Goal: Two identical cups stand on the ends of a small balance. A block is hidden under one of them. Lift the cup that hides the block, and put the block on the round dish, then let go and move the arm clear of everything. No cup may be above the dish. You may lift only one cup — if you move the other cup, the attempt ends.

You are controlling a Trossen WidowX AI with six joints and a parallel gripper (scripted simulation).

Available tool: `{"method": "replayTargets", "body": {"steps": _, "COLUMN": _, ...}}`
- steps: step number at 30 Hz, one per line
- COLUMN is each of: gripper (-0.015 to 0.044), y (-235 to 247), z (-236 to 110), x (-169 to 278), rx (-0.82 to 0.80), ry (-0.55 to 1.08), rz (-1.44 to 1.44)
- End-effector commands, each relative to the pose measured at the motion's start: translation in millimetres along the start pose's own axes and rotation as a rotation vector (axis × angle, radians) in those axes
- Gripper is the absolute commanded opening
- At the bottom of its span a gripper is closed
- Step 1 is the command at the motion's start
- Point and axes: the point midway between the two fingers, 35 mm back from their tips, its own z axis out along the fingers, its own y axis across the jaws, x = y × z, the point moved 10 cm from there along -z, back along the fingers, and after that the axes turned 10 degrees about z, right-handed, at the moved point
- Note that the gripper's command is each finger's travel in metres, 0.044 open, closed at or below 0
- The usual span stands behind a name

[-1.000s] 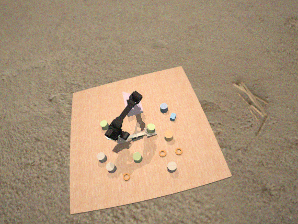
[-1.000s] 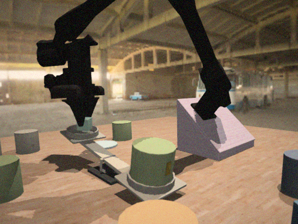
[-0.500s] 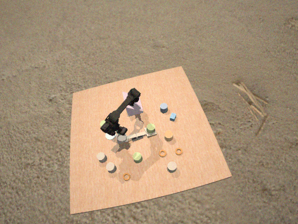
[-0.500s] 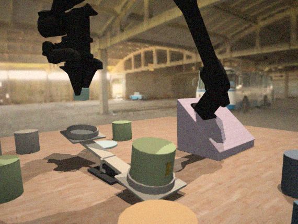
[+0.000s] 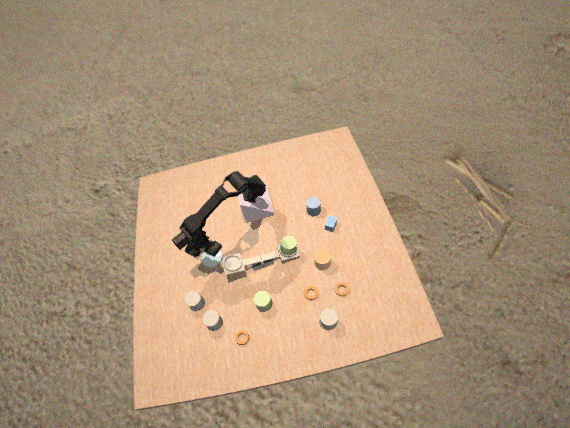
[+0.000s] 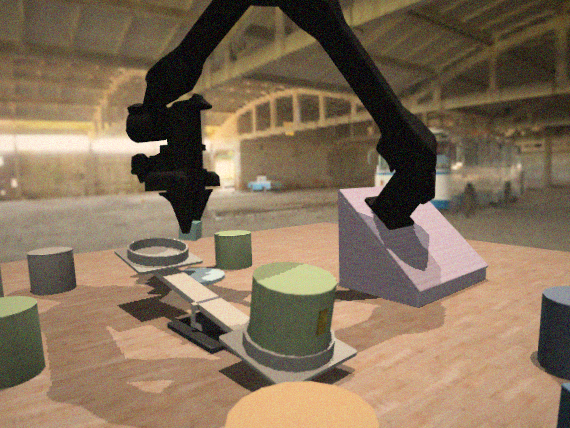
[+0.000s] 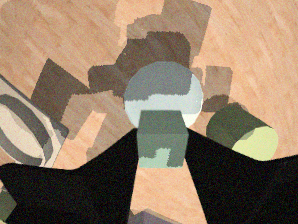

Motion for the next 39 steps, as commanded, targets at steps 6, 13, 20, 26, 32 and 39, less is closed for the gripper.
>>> {"method": "replayTargets", "body": {"steps": 6, "gripper": 0.0, "y": -12.5, "z": 19.5, "x": 1.1, "rx": 0.004, "ry": -0.005, "rz": -0.015}}
{"method": "replayTargets", "body": {"steps": 13, "gripper": 0.0, "y": -12.5, "z": 53.8, "x": 1.6, "rx": 0.003, "ry": -0.004, "rz": -0.016}}
{"method": "replayTargets", "body": {"steps": 20, "gripper": 0.0, "y": -12.5, "z": 55.3, "x": 1.6, "rx": 0.003, "ry": -0.004, "rz": -0.016}}
{"method": "replayTargets", "body": {"steps": 26, "gripper": 0.0, "y": -12.4, "z": 63.8, "x": 1.5, "rx": 0.003, "ry": -0.003, "rz": -0.016}}
{"method": "replayTargets", "body": {"steps": 32, "gripper": 0.0, "y": -12.4, "z": 73.4, "x": 1.6, "rx": 0.002, "ry": -0.003, "rz": -0.016}}
{"method": "replayTargets", "body": {"steps": 39, "gripper": 0.0131, "y": -12.0, "z": 67.6, "x": -0.9, "rx": 0.006, "ry": -0.013, "rz": -0.022}}
